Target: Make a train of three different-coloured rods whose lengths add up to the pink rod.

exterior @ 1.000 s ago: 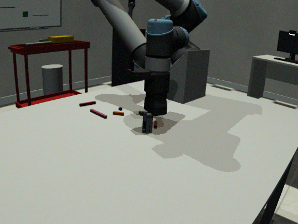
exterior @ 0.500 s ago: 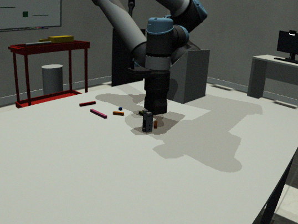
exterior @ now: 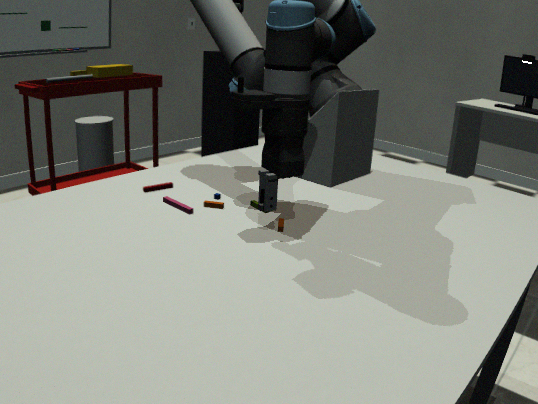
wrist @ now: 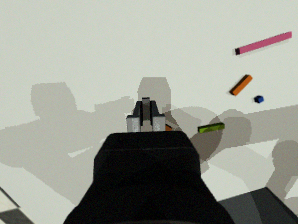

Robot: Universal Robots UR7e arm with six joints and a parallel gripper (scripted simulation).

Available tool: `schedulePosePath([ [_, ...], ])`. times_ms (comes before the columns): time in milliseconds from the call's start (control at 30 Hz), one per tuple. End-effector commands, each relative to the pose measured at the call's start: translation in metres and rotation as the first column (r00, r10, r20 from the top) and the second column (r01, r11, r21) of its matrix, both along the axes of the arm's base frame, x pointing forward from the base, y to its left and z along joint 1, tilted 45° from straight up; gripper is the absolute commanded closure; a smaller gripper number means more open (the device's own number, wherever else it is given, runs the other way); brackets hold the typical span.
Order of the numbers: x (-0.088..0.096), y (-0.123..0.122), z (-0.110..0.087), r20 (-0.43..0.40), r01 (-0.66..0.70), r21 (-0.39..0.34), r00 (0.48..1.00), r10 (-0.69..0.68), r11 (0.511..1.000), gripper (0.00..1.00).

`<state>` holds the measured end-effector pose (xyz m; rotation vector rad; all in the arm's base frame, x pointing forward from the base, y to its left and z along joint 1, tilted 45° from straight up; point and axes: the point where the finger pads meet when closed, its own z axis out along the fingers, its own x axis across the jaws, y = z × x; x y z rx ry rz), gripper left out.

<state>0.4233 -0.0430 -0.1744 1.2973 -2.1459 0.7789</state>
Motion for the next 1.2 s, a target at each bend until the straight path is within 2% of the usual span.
schedulePosePath([
  [0,0.003,0.016,0.017,0.002,-0.001,0.0,1.0,0.001,1.0,0.76],
  [333,0.006,0.031,0.032,0.002,-0.001,0.0,1.0,0.001,1.0,0.76],
  [833,0.006,0.03,0.034,0.009,0.006,-0.001,1.0,-0.006,1.0,0.76],
  [1000,0.002,0.01,0.057,0.099,0.097,-0.006,0.99,-0.096,0.995,0.76],
  [1167,-0.009,-0.02,0.09,0.235,0.236,-0.002,0.945,-0.229,0.972,0.76],
])
